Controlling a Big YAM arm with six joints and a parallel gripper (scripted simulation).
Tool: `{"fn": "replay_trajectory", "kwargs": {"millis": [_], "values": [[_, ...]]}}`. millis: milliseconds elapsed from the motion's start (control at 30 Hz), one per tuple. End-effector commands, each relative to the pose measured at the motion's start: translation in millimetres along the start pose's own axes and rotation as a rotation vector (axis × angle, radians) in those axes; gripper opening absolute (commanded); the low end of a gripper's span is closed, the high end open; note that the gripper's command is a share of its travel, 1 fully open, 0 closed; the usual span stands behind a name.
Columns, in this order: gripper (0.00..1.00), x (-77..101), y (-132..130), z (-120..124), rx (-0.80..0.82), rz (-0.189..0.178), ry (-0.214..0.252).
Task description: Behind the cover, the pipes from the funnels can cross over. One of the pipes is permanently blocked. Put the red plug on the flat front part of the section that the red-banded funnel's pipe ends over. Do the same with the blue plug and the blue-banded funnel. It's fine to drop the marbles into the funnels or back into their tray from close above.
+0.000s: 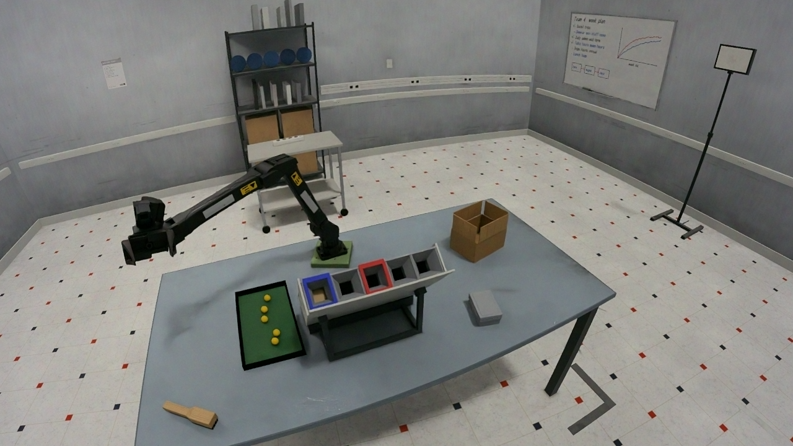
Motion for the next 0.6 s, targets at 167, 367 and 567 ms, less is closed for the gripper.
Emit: {"fn": "replay_trajectory", "kwargs": {"millis": [167,367,567], "values": [[1.00,2.4,-9,-19,0.002,0.002,0.001],[1.00,-51.7,24,-22,-0.004,-0.086,-0.017],[1.00,-153.1,86,-28,-0.010,-0.263,-0.052]]}}
Point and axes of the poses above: the point where the finger pads meet when closed, its own x axis back along the fingers, its own y axis across the jaws, z = x × y, the point moved 3 cm from there along x, back along the fingers, and after that the axes turned 1 degree about x, right-handed, at the moved point
